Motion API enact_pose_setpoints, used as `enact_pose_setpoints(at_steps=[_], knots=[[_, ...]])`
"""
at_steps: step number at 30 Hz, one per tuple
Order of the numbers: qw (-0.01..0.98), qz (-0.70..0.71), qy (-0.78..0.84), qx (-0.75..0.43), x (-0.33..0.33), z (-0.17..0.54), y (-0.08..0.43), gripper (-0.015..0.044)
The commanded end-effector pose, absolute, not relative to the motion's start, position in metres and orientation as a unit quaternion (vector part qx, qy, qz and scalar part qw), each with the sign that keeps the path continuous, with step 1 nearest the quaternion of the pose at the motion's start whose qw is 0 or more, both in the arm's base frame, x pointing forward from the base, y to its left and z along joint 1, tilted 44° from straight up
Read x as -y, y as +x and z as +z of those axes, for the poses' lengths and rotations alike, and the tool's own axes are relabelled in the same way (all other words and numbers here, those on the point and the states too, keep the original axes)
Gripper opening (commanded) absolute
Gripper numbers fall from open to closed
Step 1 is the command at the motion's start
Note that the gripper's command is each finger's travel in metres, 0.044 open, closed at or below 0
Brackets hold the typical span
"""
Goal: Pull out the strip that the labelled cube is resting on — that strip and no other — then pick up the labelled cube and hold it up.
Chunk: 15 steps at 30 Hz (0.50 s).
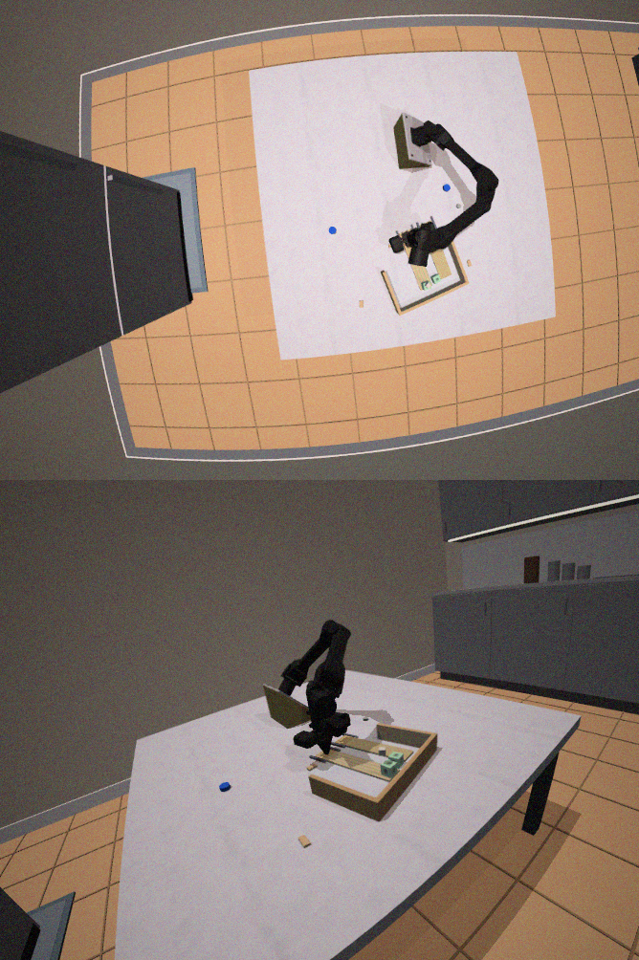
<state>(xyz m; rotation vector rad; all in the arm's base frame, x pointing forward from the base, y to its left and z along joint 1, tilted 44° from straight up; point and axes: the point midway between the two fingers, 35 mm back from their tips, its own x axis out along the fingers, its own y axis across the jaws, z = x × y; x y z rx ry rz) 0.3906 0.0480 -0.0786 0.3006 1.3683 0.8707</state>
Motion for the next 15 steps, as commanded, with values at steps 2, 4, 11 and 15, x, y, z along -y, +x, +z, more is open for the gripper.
enact_pose_setpoints(at_steps=[2,4,11,15], knots=[[0.678,0.388,0.136,-0.609,-0.0501,-0.0797,0.3904,0.0],[0.678,0.388,0.136,-0.609,-0.0502,-0.0798,0.3904,0.0],[0.678,0.388,0.136,-0.609,-0.0507,-0.0804,0.3907,0.0],[0.678,0.388,0.136,-0.609,-0.0509,-0.0807,0.3909,0.0]])
